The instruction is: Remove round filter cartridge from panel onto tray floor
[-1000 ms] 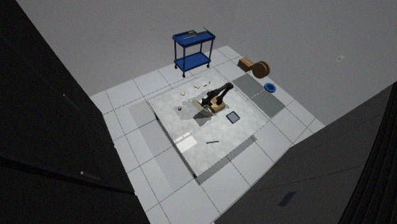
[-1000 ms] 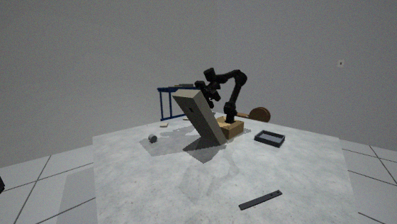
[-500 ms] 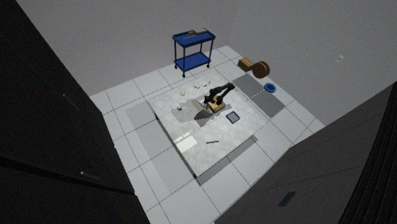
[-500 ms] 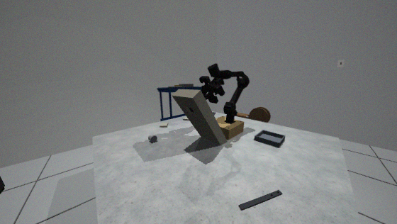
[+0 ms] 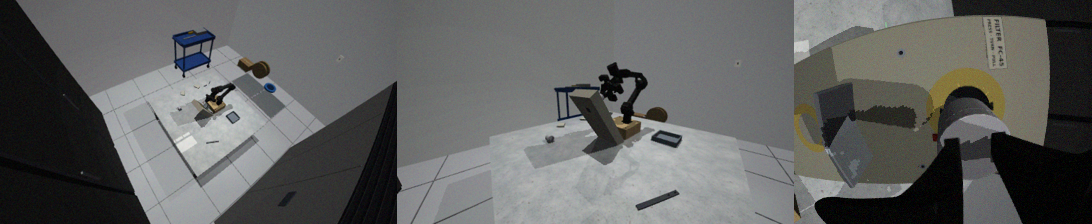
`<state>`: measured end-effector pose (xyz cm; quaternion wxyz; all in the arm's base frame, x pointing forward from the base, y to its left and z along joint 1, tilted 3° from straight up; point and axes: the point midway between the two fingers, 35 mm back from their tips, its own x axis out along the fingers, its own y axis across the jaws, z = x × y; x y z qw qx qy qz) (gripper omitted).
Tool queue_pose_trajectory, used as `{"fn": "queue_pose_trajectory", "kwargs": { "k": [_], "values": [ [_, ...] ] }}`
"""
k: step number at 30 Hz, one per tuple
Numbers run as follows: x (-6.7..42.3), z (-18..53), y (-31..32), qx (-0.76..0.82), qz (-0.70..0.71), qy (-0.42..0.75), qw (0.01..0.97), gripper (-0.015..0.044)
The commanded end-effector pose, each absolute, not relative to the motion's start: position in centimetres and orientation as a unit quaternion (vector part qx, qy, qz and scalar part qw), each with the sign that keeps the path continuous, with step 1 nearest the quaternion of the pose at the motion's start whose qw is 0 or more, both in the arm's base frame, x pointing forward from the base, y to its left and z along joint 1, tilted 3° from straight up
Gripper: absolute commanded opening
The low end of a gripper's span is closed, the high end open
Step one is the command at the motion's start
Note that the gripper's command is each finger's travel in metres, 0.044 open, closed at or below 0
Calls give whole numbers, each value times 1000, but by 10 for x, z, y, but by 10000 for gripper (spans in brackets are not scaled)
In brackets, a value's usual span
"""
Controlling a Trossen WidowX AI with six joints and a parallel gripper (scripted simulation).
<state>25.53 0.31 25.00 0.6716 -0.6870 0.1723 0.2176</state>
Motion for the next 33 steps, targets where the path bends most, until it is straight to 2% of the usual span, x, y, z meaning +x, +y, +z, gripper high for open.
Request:
{"fn": "queue_pose_trajectory", "kwargs": {
  "k": [1, 20, 24, 33],
  "values": [
    [249, 241, 3, -685, 216, 171, 674, 0],
    [224, 184, 4, -685, 216, 171, 674, 0],
    [226, 187, 3, -685, 219, 177, 672, 101],
    [226, 187, 3, -685, 219, 177, 672, 101]
  ]
}}
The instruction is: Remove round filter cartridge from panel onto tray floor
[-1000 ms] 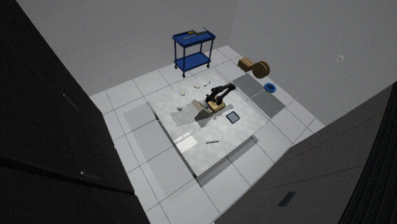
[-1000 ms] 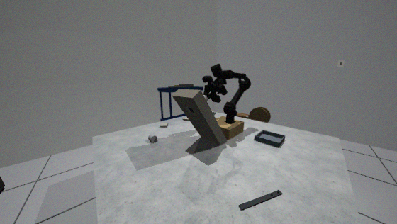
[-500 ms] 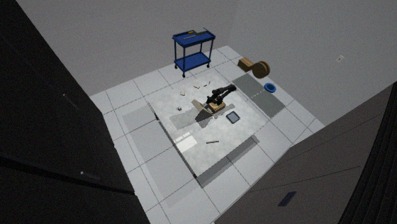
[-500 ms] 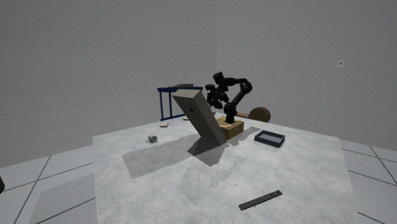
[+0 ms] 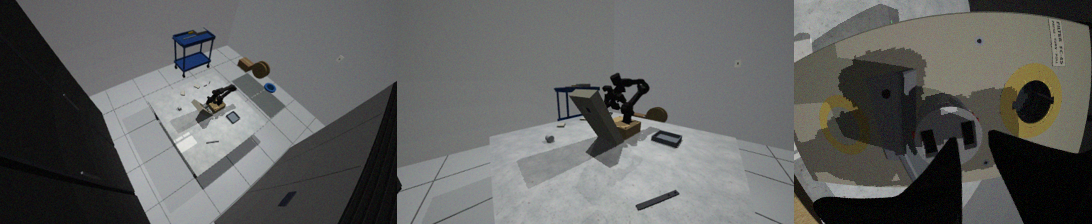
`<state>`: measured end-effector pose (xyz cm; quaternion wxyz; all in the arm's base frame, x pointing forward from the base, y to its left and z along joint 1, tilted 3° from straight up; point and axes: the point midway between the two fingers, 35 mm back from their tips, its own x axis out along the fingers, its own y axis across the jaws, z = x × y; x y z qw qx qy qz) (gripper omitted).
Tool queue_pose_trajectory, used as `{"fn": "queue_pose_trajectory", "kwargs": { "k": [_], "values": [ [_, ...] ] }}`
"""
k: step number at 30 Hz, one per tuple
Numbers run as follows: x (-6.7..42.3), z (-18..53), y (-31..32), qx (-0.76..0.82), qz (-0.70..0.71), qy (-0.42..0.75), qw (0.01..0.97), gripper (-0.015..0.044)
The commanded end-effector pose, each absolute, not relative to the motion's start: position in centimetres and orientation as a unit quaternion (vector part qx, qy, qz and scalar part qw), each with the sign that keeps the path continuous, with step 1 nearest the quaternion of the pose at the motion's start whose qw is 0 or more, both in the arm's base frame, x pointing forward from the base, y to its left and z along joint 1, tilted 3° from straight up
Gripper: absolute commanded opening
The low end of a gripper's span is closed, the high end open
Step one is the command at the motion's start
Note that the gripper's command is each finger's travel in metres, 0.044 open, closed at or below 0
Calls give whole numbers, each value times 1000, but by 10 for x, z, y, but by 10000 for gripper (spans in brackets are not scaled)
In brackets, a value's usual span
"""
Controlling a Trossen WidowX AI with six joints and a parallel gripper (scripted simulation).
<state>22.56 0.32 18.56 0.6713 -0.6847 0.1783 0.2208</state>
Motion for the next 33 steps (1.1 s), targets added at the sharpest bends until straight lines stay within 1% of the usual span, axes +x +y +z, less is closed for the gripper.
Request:
{"fn": "queue_pose_trajectory", "kwargs": {
  "k": [1, 7, 14, 22, 24, 31, 33],
  "values": [
    [226, 187, 3, -685, 219, 177, 672, 101],
    [225, 186, 4, -685, 216, 171, 674, 101],
    [254, 248, 3, -685, 216, 171, 674, 101],
    [258, 254, 3, -685, 216, 170, 674, 101],
    [258, 261, 3, -686, 215, 170, 674, 154],
    [253, 326, 1, -688, 214, 169, 673, 338],
    [252, 332, 0, -688, 214, 169, 673, 390]
  ]
}}
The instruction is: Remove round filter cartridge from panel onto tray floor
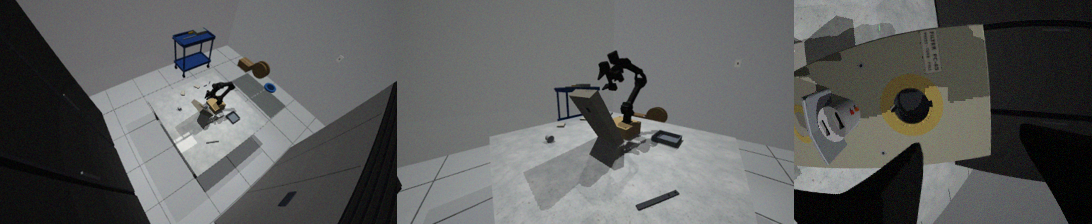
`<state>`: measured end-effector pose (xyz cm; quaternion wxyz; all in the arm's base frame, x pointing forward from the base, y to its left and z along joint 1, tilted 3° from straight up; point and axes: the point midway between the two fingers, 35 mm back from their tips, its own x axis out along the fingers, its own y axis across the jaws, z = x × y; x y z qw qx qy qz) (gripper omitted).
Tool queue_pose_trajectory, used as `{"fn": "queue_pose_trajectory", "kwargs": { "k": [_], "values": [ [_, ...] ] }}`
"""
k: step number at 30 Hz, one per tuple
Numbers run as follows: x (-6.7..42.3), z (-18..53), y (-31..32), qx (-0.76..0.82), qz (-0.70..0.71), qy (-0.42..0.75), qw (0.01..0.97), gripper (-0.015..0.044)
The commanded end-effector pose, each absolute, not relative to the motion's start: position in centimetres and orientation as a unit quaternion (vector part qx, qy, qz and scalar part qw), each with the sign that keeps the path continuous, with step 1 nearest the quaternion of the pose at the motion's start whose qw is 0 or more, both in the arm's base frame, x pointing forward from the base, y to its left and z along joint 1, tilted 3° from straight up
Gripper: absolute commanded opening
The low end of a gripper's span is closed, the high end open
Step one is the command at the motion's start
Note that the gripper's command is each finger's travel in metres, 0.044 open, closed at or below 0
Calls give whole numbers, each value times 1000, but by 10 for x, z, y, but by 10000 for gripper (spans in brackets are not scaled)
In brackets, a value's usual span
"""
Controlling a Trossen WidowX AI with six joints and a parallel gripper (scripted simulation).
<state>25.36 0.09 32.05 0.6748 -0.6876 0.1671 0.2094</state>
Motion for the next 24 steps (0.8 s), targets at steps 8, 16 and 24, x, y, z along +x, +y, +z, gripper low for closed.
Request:
{"fn": "queue_pose_trajectory", "kwargs": {
  "k": [8, 16, 24],
  "values": [
    [246, 282, 3, -439, 192, 295, 827, 305],
    [228, 222, 7, -99, 80, 440, 889, 305],
    [221, 205, 8, 3, 29, 475, 880, 305]
  ]
}}
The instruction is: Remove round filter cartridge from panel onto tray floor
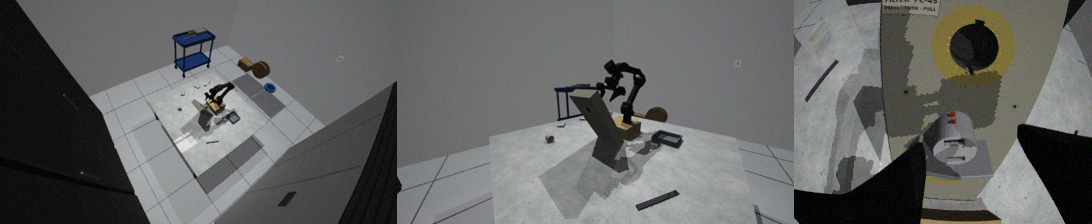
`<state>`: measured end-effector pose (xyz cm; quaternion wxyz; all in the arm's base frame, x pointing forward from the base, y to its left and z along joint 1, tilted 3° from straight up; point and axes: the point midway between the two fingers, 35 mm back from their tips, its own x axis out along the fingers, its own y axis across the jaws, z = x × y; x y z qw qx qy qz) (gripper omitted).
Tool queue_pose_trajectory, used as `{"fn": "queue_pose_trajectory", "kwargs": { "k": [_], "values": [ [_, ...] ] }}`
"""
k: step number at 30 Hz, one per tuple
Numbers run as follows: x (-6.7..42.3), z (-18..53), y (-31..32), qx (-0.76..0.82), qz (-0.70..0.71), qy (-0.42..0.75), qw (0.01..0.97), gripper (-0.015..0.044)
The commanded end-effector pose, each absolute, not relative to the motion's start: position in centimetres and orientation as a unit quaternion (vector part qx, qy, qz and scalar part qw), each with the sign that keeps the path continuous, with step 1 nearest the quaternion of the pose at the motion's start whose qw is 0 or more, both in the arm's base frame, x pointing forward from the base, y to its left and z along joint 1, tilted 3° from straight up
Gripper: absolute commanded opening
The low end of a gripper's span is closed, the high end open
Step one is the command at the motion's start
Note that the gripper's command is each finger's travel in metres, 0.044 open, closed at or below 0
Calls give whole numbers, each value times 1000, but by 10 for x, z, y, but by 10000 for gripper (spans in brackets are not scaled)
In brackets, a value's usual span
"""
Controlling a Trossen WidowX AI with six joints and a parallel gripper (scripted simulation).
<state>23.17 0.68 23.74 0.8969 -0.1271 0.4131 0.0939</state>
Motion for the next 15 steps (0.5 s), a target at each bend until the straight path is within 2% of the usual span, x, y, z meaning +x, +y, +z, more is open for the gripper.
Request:
{"fn": "queue_pose_trajectory", "kwargs": {
  "k": [1, 15],
  "values": [
    [221, 205, 8, 3, 29, 475, 880, 305],
    [229, 194, 8, 3, 29, 474, 880, 305]
  ]
}}
